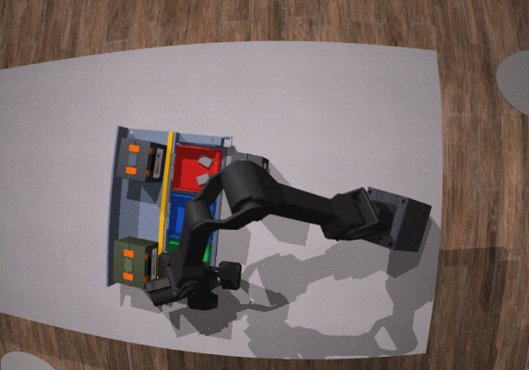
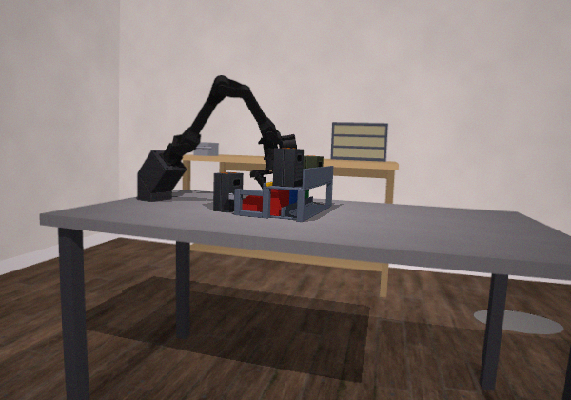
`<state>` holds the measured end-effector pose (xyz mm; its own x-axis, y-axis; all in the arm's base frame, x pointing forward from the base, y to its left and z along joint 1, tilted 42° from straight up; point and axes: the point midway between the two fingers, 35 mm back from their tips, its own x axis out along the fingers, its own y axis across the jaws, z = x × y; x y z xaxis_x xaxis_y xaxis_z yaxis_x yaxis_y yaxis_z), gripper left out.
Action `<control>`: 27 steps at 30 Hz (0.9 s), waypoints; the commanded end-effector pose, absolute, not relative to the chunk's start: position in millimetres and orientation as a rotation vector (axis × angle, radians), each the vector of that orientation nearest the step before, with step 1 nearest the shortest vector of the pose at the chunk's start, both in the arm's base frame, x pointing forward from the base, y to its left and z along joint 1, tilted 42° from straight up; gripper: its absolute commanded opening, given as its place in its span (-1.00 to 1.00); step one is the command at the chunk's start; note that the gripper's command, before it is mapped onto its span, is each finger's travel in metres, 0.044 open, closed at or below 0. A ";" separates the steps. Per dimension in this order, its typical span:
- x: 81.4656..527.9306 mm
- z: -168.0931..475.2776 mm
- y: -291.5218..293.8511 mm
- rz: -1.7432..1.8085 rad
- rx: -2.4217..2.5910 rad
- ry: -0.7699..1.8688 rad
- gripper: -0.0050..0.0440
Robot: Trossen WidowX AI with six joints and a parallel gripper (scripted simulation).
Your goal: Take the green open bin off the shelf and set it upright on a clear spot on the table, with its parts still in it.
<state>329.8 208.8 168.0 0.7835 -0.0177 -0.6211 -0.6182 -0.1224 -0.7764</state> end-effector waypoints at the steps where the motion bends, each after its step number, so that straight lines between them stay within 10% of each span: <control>1: 327.8 176.5 209.0 0.543 -1.619 0.497 0.94; 27: 322.3 177.7 208.4 0.542 -1.622 0.497 0.94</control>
